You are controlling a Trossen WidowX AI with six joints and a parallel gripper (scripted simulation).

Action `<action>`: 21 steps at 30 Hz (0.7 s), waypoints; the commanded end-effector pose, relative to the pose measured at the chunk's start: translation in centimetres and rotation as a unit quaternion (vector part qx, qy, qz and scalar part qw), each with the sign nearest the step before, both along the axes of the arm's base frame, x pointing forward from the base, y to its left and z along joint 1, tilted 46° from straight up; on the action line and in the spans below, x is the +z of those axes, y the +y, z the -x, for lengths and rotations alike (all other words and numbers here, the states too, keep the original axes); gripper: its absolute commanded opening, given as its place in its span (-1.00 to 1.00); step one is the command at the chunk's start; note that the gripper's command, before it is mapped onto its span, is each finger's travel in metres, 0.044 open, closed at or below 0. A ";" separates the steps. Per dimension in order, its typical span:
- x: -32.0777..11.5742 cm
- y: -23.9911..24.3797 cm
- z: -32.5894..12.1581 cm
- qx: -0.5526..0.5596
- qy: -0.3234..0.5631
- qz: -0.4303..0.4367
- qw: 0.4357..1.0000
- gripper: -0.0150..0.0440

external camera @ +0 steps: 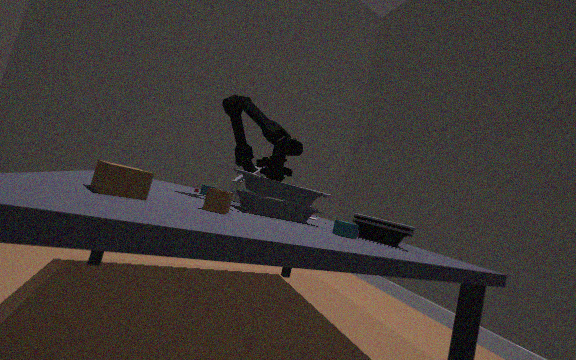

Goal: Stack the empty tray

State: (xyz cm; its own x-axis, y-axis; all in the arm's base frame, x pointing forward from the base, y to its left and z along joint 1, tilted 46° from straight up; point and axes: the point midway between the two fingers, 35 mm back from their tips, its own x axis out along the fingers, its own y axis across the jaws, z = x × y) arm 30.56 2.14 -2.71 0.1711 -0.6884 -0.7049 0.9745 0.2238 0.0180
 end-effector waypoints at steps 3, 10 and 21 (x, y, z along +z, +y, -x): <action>-0.4 -0.7 0.8 -0.005 0.017 0.006 1.000 -0.49; -0.4 -0.7 0.8 -0.005 0.017 0.006 1.000 -0.19; -0.4 -0.7 0.8 -0.005 0.017 0.006 1.000 0.35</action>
State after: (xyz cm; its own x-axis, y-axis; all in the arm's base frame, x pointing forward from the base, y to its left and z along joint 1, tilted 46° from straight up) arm 29.99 1.53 -3.00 0.1464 -0.6975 -0.7015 0.9771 0.2126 -0.0075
